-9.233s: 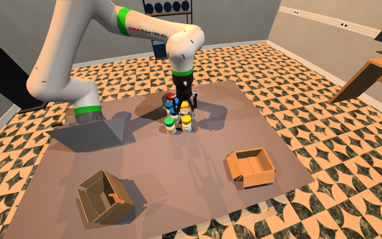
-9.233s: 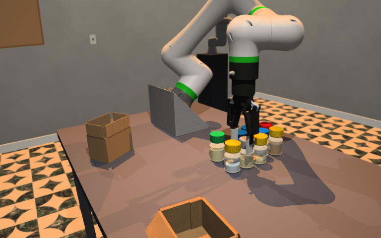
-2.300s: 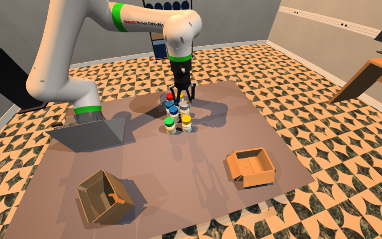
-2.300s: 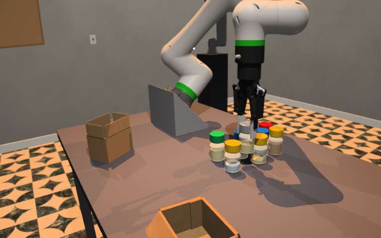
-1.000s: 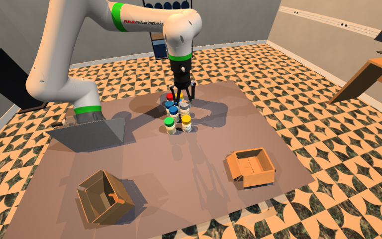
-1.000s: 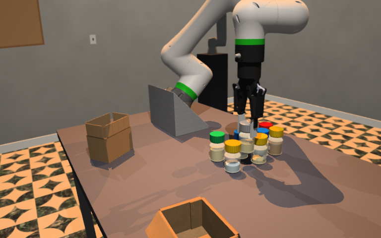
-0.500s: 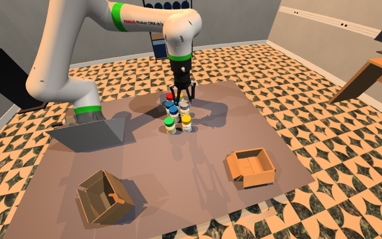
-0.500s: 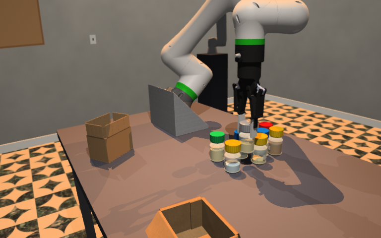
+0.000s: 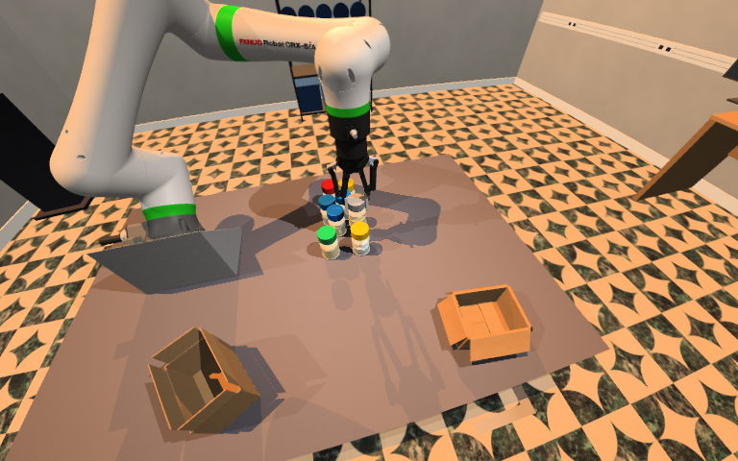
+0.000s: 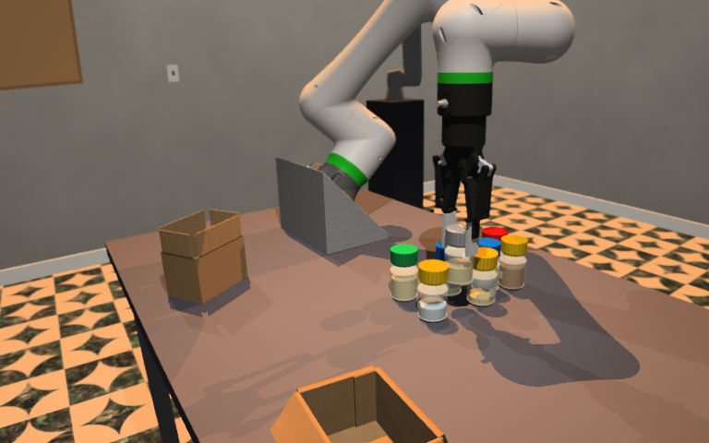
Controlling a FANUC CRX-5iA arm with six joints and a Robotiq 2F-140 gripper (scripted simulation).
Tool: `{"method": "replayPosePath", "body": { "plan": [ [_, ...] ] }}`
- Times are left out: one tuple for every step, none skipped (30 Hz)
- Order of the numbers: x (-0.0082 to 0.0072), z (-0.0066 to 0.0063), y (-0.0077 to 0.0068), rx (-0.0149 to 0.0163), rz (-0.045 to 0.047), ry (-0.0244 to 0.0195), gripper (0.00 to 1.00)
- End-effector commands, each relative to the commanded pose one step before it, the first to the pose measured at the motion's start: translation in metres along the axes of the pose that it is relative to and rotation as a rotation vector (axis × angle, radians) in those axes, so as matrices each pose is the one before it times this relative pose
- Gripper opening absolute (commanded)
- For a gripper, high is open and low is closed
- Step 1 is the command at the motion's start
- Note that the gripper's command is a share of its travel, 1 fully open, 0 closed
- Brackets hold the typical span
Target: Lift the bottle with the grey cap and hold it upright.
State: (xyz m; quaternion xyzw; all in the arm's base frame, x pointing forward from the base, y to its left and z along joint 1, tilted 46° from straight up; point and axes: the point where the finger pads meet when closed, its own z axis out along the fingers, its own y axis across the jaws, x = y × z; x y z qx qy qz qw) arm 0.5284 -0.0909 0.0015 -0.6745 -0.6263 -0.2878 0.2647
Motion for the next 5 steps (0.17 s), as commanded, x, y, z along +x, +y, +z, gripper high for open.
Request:
{"method": "replayPosePath", "body": {
  "plan": [
    [-0.0003,-0.00101,0.00029,-0.00136,-0.00024,-0.00114,0.1],
    [0.0,0.0,0.0,0.0,0.0,0.0,0.1],
    [0.0,0.0,0.0,0.0,0.0,0.0,0.1],
    [0.0,0.0,0.0,0.0,0.0,0.0,0.1],
    [0.0,0.0,0.0,0.0,0.0,0.0,0.1]
  ]
}}
